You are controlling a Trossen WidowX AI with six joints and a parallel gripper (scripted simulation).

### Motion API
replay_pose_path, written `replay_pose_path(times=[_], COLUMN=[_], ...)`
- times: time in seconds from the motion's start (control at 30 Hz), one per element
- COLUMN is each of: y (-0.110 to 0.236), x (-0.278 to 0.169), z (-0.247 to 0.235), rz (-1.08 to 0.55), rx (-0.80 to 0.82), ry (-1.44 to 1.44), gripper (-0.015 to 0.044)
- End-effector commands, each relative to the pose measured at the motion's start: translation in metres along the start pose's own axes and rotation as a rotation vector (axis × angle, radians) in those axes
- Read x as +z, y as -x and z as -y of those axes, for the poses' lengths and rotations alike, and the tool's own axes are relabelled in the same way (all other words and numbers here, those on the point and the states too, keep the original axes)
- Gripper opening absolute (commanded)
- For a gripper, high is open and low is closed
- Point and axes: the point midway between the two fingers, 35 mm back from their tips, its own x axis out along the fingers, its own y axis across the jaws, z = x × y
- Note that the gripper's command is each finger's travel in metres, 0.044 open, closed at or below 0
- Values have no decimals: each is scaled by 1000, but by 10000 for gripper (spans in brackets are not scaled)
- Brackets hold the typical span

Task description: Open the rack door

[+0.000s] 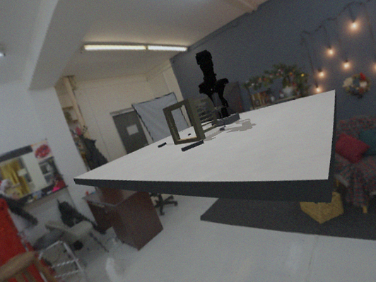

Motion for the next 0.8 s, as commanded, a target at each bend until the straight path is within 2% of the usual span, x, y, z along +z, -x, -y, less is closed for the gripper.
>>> replay_pose_path(times=[0.0, 0.77], y=[5, 34], x=[1, 2], z=[-1, -2], rz=[8, 20], rx=[3, 16], ry=[-5, -4], gripper=[296, 296])
